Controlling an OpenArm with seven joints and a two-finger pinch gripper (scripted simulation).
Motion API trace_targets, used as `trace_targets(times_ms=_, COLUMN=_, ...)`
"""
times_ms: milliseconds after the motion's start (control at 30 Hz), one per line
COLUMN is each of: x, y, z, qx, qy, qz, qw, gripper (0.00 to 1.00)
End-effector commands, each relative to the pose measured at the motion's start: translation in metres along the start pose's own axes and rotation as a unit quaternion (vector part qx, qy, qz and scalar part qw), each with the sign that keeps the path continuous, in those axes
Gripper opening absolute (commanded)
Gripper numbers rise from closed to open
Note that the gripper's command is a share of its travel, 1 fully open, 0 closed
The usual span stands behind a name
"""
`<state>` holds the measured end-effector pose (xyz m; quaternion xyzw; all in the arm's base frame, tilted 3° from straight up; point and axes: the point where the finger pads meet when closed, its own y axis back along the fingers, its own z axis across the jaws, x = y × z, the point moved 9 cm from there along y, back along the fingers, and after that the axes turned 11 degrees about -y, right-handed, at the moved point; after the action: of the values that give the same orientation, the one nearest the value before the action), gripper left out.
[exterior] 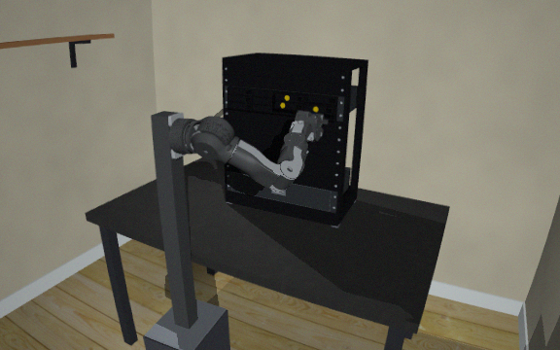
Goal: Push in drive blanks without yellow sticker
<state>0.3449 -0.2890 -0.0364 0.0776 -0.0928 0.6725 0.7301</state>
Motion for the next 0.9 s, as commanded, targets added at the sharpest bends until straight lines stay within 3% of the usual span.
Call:
trace_targets(times_ms=0, x=0.0035, y=-0.0012, z=-0.0024, qx=0.003, qy=0.0, qz=0.01, qw=1.0, gripper=0.0)
trace_targets(times_ms=867, x=0.004, y=-0.0041, z=-0.003, qx=0.003, qy=-0.001, qz=0.009, qw=1.0, gripper=0.0)
